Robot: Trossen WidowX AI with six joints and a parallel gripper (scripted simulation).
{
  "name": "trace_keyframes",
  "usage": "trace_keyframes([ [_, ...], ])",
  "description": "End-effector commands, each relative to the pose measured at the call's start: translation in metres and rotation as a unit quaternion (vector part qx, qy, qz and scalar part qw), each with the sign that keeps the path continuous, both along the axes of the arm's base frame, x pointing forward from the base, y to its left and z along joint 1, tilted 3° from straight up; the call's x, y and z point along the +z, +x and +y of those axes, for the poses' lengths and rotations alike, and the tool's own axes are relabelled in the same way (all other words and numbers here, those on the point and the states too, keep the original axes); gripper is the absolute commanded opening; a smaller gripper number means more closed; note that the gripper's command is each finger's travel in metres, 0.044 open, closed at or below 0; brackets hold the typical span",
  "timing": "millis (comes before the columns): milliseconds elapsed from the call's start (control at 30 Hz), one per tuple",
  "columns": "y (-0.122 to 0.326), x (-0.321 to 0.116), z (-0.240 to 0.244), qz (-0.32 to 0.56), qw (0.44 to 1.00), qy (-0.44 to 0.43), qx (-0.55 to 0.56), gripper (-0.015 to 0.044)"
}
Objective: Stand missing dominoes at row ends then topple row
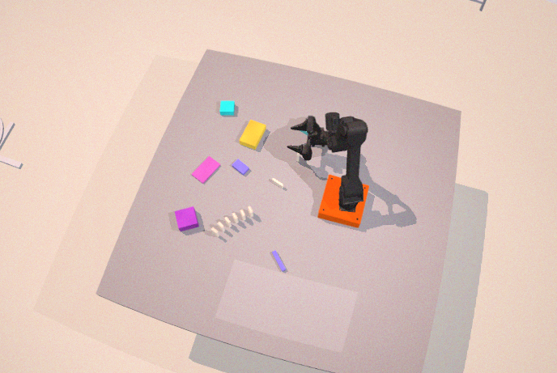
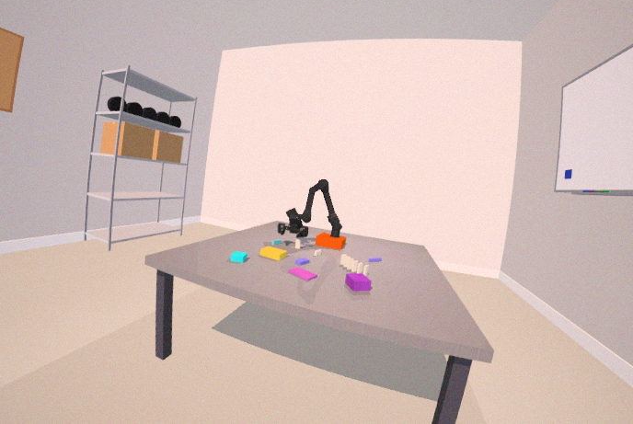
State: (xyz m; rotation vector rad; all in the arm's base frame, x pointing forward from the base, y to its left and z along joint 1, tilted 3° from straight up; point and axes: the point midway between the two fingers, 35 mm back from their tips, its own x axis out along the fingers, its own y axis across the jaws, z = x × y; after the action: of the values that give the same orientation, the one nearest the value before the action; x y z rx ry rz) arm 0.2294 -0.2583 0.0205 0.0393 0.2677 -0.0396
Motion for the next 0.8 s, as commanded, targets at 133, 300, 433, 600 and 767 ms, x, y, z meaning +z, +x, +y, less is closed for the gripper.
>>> trace_keyframes([
  [133,0.045,-0.004,-0.019,0.278,0.96,0.026,-0.032,0.044],
  [300,0.045,0.006,-0.011,0.365,0.931,0.012,-0.026,0.044],
  [433,0.038,0.014,0.002,0.431,0.902,0.009,-0.013,0.044],
  [600,0.025,0.033,0.019,0.514,0.858,-0.009,0.007,0.044],
  [767,0.01,0.041,0.034,0.562,0.827,-0.003,0.028,0.044],
])
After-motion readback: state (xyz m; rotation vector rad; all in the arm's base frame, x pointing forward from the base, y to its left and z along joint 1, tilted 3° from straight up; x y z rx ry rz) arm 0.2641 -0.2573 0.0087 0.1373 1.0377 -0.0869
